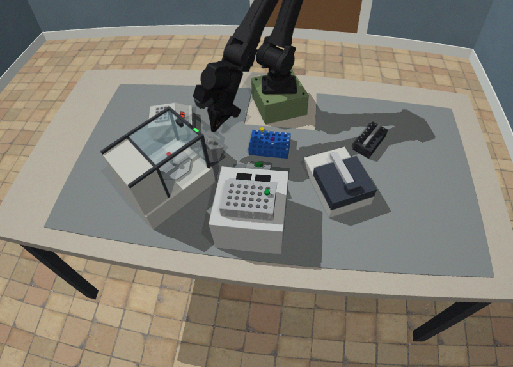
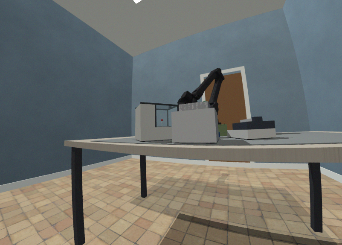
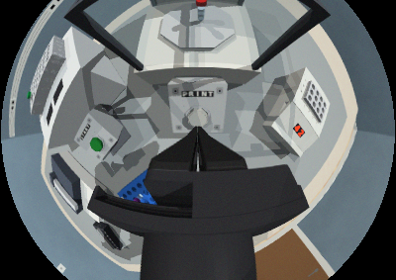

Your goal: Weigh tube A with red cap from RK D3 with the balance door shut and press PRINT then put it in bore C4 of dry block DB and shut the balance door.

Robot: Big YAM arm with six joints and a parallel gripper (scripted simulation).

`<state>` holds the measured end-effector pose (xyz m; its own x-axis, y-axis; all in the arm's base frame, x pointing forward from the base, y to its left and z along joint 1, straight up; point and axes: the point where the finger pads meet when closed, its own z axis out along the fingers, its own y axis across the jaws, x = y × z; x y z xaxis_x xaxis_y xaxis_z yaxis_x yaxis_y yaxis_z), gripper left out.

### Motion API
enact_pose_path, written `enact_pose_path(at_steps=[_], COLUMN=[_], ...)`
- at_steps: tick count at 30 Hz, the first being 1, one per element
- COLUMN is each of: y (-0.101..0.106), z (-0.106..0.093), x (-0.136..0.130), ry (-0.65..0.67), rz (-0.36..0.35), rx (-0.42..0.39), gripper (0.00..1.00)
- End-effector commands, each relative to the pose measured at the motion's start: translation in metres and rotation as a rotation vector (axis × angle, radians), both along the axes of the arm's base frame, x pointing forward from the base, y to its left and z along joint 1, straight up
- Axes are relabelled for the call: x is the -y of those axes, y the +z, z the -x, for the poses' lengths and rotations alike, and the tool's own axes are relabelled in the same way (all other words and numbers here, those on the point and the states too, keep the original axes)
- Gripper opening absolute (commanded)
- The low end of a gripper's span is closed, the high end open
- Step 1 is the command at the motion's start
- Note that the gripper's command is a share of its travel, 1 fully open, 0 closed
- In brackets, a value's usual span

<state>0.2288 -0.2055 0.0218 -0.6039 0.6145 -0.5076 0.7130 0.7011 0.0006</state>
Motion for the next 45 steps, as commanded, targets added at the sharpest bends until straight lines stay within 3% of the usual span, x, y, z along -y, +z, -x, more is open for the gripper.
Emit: enact_pose_path(at_steps=[1,9,37,40,41,45], y=[0.015,0.042,0.081,0.081,0.066,0.066], z=[-0.006,-0.012,0.004,0.005,0.013,0.013], x=[0.000,0.005,-0.011,-0.011,-0.015,-0.015], ry=[0.002,0.001,0.001,-0.001,0.000,0.000], rz=[0.010,0.032,0.035,0.035,0.019,0.019], rx=[0.014,0.040,0.044,0.044,0.022,0.022], gripper=[0.00,0.00,0.00,0.00,0.00,0.00])
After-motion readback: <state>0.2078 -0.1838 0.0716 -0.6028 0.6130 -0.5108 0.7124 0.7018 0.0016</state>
